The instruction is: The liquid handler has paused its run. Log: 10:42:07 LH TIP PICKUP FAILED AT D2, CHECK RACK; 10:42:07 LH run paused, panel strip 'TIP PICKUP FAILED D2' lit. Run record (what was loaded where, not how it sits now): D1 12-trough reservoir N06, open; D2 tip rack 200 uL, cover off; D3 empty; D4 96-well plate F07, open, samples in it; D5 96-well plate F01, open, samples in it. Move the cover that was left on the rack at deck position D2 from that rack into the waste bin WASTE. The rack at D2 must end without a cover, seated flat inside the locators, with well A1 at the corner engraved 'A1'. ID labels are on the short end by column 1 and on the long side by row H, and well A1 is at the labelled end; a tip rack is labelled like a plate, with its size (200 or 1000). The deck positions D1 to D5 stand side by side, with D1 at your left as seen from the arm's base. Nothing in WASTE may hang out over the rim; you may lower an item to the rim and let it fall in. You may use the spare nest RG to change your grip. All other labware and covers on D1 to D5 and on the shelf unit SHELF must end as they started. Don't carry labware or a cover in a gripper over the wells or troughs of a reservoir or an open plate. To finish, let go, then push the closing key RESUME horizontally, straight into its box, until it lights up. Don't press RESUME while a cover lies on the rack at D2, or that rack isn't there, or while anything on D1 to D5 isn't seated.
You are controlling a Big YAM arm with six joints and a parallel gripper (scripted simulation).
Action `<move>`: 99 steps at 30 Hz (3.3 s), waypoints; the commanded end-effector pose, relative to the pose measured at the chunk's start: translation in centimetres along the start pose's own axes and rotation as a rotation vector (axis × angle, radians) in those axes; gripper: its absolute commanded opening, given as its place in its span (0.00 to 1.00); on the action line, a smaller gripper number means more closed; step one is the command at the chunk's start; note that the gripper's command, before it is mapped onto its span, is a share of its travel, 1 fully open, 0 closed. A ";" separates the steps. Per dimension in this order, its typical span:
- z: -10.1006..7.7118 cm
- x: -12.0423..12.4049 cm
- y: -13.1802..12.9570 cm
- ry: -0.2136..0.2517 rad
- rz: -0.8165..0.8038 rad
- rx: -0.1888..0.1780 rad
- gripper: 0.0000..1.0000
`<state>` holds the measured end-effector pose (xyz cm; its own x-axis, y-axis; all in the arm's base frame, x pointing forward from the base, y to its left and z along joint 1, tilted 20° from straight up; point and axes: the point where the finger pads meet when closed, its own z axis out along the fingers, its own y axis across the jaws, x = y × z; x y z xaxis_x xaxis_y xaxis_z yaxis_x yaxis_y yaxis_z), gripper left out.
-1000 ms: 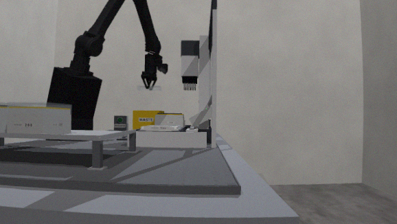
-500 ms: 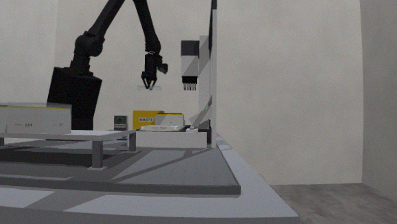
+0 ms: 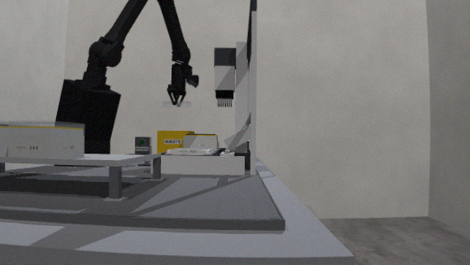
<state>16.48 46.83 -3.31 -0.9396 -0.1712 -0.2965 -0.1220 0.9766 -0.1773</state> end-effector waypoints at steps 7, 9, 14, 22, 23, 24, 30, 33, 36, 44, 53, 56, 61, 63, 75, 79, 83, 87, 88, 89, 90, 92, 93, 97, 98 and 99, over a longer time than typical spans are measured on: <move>-0.5 0.0 1.4 -0.006 0.001 -0.015 0.00; -0.5 0.0 1.4 -0.006 0.001 -0.015 0.00; 1.2 -0.3 0.3 0.000 0.002 -0.002 0.00; 2.6 -0.4 0.3 -0.001 0.002 -0.003 0.00; 2.8 -0.4 0.2 0.000 0.001 -0.001 0.00; 2.9 -0.4 0.3 -0.001 0.002 -0.003 0.00; 3.4 -0.6 0.6 -0.004 0.004 -0.009 0.00; 4.1 -0.4 0.2 -0.001 0.001 -0.001 0.00; 4.5 -0.6 0.4 -0.003 0.003 -0.006 0.00; 5.2 -0.2 0.8 -0.007 -0.006 -0.012 0.00; 7.1 -0.4 0.2 -0.002 0.001 -0.001 0.00; 7.5 -0.5 0.3 -0.004 0.003 -0.005 0.00; 7.5 -0.5 1.2 -0.011 -0.002 -0.019 0.00; 8.0 -0.9 1.0 -0.009 0.007 -0.017 0.00; 10.3 -0.5 0.3 -0.004 0.003 -0.005 0.00; 10.6 -0.2 0.4 -0.005 -0.004 -0.006 0.00; 11.4 -0.4 0.1 -0.003 0.002 -0.002 0.00; 12.1 -0.4 0.1 -0.003 0.002 -0.002 0.00; 12.2 -0.4 0.1 -0.003 0.002 -0.002 0.00; 12.4 -0.4 0.0 -0.003 0.001 -0.001 0.00; 12.4 -0.3 0.0 -0.002 0.001 0.000 0.00; 12.1 0.0 0.4 -0.006 -0.008 -0.007 0.00; 12.1 0.0 0.4 -0.006 -0.008 -0.007 0.00; 10.8 -0.7 1.4 -0.015 0.007 -0.031 0.00; 10.8 -0.7 1.4 -0.015 0.007 -0.031 0.00; 10.8 -0.7 1.4 -0.015 0.007 -0.031 0.00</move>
<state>20.09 45.27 -14.38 -0.9409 -0.1679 -0.2942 -0.1187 0.9769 -0.1778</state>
